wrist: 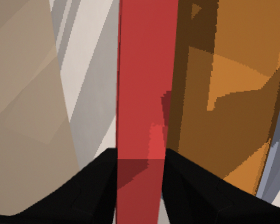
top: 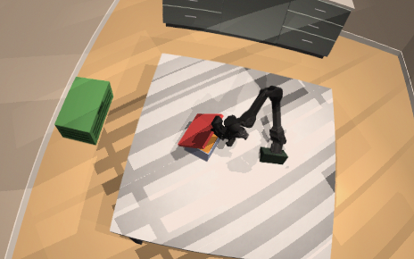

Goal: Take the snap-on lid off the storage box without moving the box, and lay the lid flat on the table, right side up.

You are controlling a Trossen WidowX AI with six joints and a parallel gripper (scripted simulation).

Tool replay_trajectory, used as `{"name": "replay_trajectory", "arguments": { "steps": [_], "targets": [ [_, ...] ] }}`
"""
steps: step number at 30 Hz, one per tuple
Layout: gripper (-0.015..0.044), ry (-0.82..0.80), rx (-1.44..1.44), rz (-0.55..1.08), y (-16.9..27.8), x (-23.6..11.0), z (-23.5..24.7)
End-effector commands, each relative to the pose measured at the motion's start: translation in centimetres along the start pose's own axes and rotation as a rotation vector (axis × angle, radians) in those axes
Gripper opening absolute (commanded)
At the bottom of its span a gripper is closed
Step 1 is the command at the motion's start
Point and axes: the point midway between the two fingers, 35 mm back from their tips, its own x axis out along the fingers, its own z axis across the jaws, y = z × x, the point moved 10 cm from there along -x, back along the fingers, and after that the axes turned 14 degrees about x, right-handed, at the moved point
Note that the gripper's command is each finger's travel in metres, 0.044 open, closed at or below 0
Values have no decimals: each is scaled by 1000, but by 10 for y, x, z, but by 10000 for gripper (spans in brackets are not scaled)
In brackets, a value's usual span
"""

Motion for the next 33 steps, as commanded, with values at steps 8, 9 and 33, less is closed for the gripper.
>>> {"name": "replay_trajectory", "arguments": {
  "steps": [8,9,33],
  "targets": [
    [0,-1,-1,-1,4,-3,17],
    [0,-1,-1,-1,4,-3,18],
    [0,0,-1,0,10,-23,41]
  ]
}}
